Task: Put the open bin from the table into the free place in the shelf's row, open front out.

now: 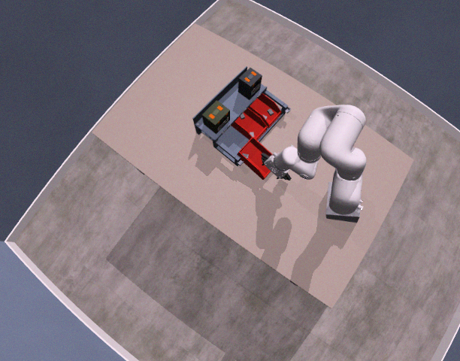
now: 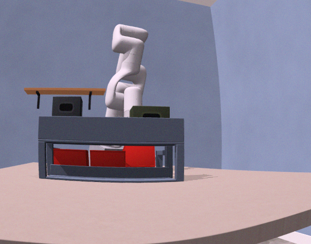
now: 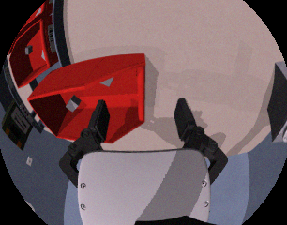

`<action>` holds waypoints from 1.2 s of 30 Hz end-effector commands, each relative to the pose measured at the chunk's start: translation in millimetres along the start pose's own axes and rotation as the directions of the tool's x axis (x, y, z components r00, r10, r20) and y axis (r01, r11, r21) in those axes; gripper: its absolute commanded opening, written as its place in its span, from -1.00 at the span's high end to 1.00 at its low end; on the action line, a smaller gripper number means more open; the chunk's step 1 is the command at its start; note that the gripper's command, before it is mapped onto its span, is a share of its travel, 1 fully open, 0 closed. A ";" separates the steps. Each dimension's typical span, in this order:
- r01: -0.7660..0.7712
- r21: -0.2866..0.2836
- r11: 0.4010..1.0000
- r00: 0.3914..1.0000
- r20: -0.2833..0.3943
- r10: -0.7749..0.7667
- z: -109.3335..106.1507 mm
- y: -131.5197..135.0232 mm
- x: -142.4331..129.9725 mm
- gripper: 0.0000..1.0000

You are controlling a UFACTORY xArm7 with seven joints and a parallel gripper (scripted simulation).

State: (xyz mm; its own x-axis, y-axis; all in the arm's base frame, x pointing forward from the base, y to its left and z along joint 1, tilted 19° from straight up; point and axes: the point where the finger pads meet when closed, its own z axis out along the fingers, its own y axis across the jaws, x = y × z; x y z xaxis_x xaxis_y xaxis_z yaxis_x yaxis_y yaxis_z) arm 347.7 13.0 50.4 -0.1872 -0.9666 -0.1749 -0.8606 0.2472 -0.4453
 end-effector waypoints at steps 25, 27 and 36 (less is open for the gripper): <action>0.000 0.002 1.000 1.000 0.001 0.000 16.8 -0.9 -0.2 -1.00; 0.000 0.002 1.000 1.000 0.001 0.000 16.8 -0.9 -0.2 -1.00; 0.000 0.002 1.000 1.000 0.001 0.000 20.4 -0.8 -0.2 -1.00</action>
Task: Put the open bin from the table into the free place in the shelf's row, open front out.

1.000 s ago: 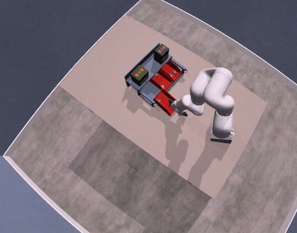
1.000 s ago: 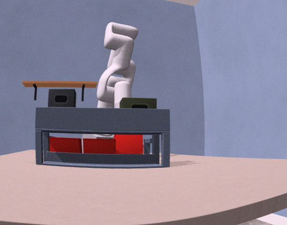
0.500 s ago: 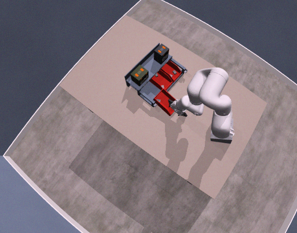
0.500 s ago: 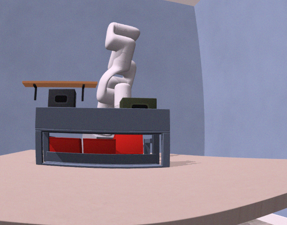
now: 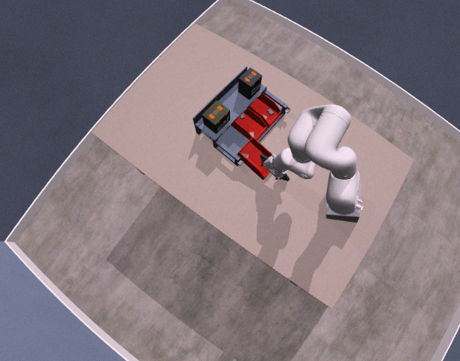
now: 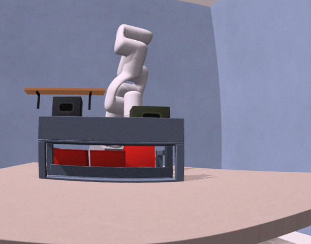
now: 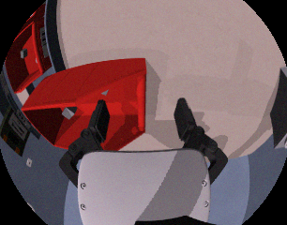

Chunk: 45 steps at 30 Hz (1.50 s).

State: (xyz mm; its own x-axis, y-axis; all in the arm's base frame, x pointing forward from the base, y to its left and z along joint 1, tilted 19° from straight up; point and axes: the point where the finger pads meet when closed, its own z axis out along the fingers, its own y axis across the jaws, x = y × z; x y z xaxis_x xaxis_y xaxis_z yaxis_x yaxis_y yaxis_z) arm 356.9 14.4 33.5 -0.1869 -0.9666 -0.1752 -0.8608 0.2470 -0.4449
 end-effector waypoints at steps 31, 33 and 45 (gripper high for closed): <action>0.000 0.002 1.000 1.000 0.001 0.000 0.5 -0.7 0.0 1.00; 0.000 0.002 1.000 1.000 0.001 0.000 0.5 -0.7 0.0 1.00; -0.001 0.002 1.000 1.000 0.001 0.001 0.5 -0.7 0.0 1.00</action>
